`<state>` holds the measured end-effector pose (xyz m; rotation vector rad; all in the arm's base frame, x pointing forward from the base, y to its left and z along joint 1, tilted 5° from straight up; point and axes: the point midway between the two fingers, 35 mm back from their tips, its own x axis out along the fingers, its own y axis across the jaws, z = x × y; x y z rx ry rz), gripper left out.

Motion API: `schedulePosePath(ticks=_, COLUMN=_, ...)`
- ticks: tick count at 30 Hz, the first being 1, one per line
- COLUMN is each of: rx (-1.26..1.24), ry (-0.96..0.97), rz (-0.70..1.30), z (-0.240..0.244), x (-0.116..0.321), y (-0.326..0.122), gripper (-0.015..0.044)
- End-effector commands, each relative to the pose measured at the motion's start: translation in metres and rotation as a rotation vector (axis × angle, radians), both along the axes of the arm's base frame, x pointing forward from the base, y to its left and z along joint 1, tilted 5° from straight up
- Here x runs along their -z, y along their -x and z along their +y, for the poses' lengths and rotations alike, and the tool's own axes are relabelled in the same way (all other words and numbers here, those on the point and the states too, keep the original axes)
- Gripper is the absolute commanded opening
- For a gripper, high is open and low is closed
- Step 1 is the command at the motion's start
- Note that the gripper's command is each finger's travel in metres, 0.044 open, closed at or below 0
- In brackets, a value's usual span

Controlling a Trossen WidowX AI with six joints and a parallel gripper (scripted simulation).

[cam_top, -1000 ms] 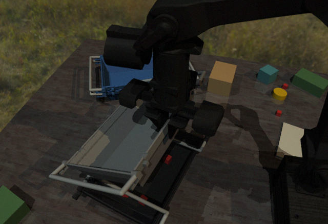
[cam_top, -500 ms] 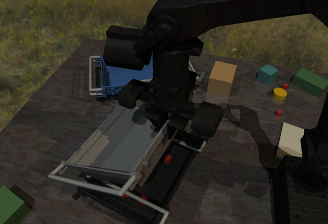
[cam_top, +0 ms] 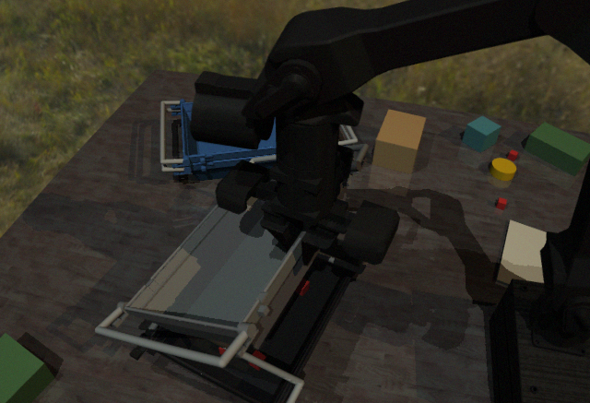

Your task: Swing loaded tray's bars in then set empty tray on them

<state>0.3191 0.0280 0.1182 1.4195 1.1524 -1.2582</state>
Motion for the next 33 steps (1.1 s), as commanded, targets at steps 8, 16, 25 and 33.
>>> schedulePosePath(ticks=8, rx=0.004, ry=-0.002, rz=-0.013, z=0.001, x=0.014, y=-0.001, gripper=0.0000)
schedulePosePath(ticks=16, rx=0.004, ry=-0.002, rz=-0.012, z=0.002, x=0.018, y=0.005, gripper=0.0000)
schedulePosePath(ticks=25, rx=0.004, ry=-0.002, rz=-0.012, z=0.004, x=0.025, y=0.010, gripper=0.0000)
schedulePosePath(ticks=33, rx=0.004, ry=-0.002, rz=-0.011, z=0.005, x=0.030, y=0.013, gripper=0.0000)
